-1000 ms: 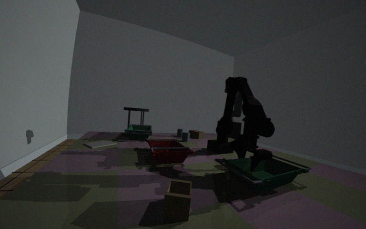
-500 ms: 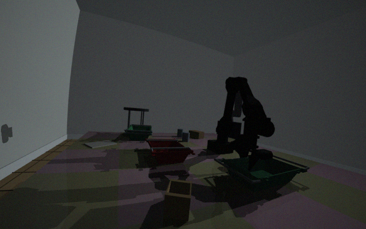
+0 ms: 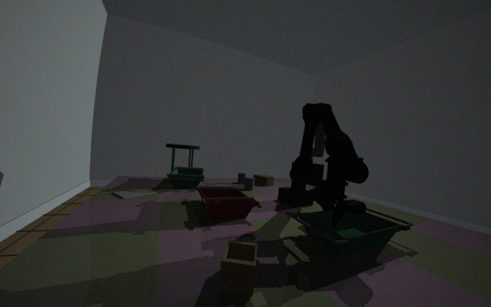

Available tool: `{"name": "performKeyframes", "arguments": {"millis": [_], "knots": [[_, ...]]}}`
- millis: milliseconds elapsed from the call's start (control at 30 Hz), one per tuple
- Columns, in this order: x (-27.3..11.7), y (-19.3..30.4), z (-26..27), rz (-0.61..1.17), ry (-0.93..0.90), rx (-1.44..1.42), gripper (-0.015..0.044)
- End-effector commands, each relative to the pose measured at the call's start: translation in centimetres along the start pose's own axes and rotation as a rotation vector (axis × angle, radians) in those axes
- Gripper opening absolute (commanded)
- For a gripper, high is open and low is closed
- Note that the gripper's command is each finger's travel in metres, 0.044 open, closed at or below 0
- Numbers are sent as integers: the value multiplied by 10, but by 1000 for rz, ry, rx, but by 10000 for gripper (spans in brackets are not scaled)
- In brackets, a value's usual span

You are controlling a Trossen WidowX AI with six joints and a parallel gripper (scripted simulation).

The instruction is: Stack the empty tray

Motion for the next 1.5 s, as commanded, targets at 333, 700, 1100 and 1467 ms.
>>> {"name": "performKeyframes", "arguments": {"millis": [333,700,1100,1467], "knots": [[-48,-1,2,-1,6,5,0],[-80,0,0,-1,6,5,0],[-102,-3,13,-2,5,5,0],[-142,-8,31,-2,4,5,0]]}}
Point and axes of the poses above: the point midway between the two fingers, 35 mm back from their tips, its own x axis out along the fingers, its own z axis across the jaws, y = z × x, the point moved 7 cm from there along -x, back along the fingers, and after that the axes turned 1 degree about x, right-handed, at the moved point
